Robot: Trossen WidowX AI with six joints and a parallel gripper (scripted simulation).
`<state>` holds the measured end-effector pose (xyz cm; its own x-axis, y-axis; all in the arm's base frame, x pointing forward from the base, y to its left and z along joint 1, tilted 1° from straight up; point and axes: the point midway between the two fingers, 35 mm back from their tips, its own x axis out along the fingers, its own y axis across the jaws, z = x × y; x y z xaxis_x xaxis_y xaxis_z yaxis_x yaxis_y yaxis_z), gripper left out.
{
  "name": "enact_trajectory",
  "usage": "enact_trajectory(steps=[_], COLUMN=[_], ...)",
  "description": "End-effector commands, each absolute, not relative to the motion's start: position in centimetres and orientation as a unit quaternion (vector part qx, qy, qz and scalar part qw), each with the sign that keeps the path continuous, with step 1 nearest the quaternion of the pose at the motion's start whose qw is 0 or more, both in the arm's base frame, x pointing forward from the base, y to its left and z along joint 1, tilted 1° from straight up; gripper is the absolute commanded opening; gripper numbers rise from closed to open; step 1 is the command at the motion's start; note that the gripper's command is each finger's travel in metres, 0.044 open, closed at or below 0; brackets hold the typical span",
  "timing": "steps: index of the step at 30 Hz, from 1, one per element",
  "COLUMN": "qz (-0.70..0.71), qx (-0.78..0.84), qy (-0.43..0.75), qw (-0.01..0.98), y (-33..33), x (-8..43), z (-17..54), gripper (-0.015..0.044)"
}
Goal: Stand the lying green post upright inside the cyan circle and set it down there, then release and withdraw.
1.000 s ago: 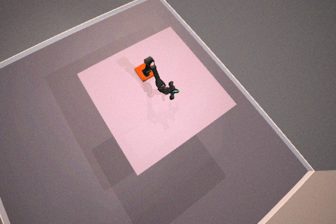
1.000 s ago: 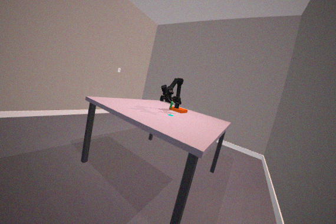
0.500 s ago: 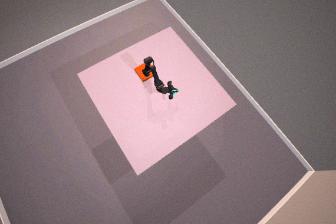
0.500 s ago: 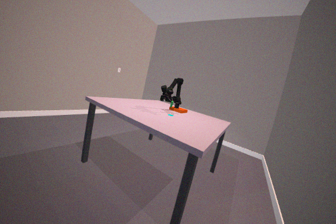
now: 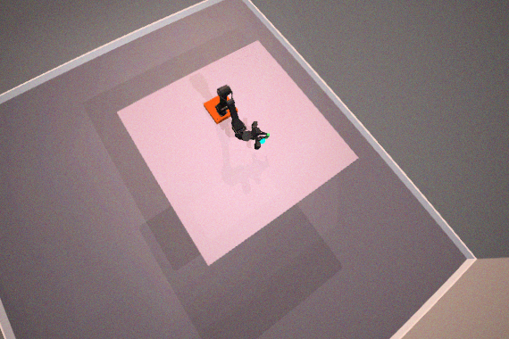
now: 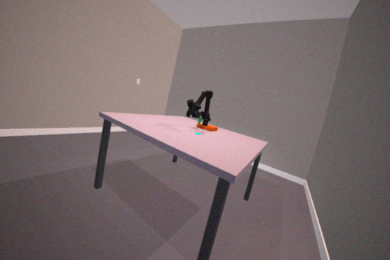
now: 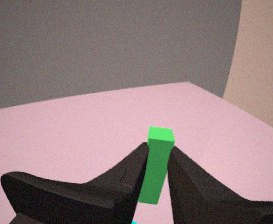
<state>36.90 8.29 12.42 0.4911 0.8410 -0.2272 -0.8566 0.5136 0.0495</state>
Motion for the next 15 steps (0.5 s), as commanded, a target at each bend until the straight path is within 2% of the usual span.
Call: enact_trajectory(steps=[1, 15], qz=[0.496, 0.511], qx=[-0.031, -0.030], qy=[0.104, 0.072], qw=[0.861, 0.856], y=[8.2, 7.8], x=[36.4, 34.9], z=[12.4, 12.8], gripper=[0.0023, 0.0023])
